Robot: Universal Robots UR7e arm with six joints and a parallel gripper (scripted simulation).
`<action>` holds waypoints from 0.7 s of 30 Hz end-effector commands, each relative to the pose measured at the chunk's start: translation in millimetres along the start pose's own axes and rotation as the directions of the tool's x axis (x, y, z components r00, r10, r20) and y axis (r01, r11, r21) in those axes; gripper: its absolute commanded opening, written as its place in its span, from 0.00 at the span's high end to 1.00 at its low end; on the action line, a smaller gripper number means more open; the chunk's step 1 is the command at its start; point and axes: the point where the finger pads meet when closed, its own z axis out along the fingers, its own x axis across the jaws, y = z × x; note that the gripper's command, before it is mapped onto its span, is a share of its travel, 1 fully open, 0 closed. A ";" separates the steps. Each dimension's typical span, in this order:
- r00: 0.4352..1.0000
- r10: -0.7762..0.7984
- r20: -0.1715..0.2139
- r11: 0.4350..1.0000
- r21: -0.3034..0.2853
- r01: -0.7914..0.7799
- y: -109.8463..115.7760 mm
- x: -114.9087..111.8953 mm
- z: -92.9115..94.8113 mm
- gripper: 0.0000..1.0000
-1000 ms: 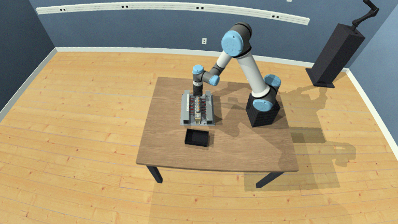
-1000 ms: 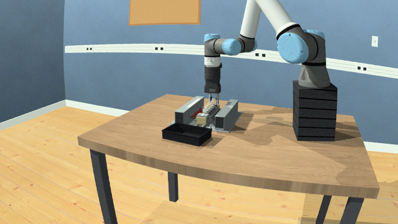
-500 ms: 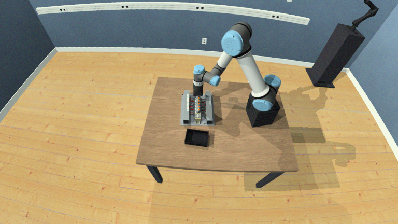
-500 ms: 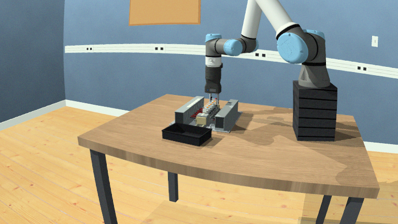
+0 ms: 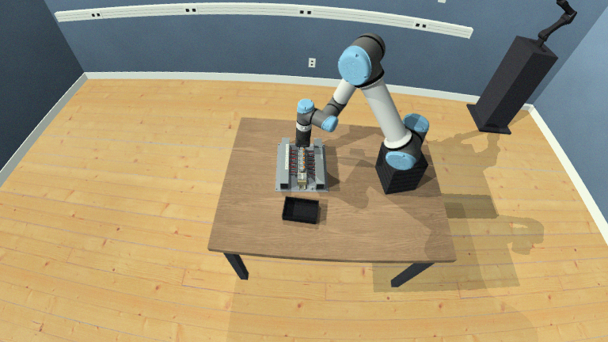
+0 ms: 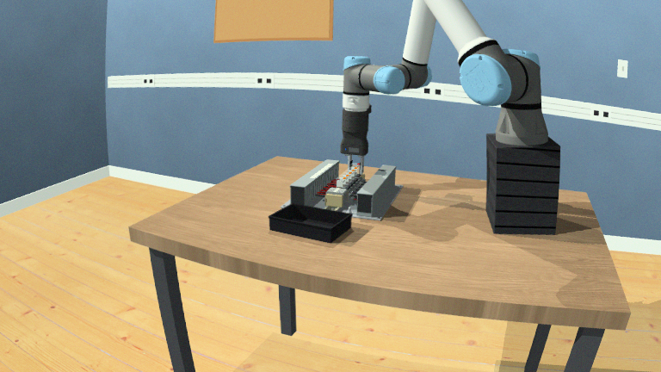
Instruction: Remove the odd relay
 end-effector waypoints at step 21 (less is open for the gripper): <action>1.000 0.000 -0.011 1.000 0.001 0.000 -0.2 -0.1 -1.7 1.00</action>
